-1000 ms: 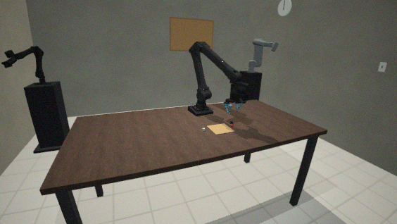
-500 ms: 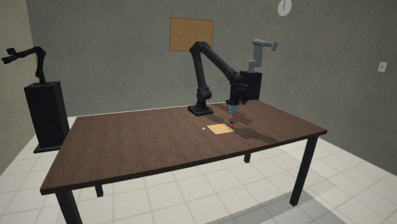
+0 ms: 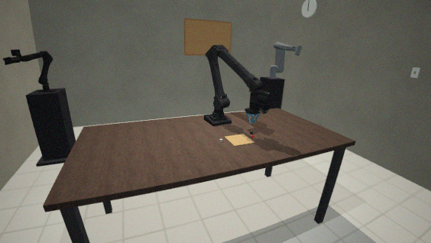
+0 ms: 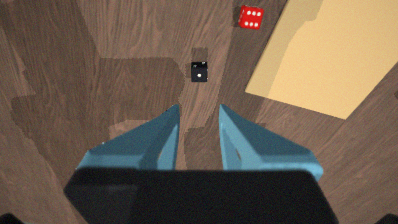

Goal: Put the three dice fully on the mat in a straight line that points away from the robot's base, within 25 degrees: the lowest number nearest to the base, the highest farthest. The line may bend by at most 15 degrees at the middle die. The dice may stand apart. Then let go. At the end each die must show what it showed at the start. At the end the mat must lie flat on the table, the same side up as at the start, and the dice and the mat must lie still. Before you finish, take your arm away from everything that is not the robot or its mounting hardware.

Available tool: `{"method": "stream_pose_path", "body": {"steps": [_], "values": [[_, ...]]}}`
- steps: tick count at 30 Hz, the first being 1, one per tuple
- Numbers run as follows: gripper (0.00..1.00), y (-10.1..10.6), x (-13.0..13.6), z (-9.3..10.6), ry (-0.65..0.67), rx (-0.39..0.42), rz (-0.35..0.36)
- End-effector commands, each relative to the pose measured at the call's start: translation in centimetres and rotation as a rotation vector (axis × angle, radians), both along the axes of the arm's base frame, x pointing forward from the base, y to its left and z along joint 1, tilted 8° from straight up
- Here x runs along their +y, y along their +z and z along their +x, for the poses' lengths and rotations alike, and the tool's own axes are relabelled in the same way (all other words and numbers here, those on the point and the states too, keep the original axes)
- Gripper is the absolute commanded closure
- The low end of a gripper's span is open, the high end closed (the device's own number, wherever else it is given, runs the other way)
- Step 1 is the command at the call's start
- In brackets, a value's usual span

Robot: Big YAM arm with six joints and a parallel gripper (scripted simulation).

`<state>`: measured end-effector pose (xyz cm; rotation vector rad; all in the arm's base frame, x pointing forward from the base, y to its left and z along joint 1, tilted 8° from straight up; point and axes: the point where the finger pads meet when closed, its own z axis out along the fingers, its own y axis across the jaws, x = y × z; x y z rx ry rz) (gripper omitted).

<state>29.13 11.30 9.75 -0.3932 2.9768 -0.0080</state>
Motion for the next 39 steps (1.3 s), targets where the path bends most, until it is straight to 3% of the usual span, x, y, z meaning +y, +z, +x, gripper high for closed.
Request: {"method": "stream_pose_path", "body": {"steps": [1,10,39], "values": [[0.7,1.0,0.6,1.1,0.012,-0.03,0.009],[0.7,0.8,0.6,1.1,0.012,-0.029,0.008],[0.7,-2.5,0.0,0.9,0.002,-0.011,0.001]]}}
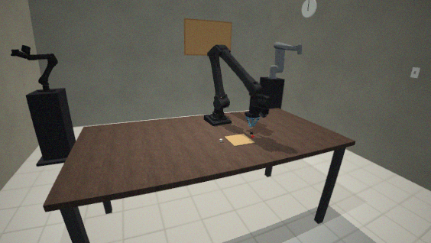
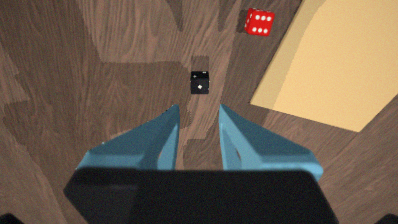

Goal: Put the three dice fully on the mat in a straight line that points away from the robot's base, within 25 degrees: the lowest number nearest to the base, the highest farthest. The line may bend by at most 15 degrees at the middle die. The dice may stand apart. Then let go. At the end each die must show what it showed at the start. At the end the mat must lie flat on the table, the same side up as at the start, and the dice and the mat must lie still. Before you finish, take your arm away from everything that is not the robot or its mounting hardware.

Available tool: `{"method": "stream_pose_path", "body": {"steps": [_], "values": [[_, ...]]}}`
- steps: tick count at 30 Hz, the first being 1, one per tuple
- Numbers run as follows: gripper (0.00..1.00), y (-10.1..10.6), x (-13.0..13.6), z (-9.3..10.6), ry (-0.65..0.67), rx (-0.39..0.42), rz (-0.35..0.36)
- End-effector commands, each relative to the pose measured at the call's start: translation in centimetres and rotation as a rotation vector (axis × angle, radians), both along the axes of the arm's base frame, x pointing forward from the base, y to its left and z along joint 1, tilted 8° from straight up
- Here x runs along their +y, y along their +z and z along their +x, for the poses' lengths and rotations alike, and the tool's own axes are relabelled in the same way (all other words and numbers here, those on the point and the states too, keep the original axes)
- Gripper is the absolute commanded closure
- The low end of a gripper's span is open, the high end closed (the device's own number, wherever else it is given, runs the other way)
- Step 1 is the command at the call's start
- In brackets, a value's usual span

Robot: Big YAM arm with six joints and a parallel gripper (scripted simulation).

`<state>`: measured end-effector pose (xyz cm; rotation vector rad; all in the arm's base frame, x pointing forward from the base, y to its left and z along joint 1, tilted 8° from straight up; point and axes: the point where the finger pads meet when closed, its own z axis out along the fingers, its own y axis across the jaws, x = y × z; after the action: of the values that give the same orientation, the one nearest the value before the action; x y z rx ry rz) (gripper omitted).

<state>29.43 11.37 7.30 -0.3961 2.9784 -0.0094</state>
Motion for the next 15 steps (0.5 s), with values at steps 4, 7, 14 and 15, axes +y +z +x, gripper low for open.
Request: {"method": "stream_pose_path", "body": {"steps": [4,7,14,15], "values": [[0.7,-0.7,0.0,0.7,0.002,-0.013,0.002],[0.7,-1.2,0.0,0.7,0.0,-0.013,0.002],[0.7,-2.1,0.0,0.8,0.0,-0.012,0.002],[0.7,-2.2,0.0,0.9,0.001,-0.012,0.002]]}}
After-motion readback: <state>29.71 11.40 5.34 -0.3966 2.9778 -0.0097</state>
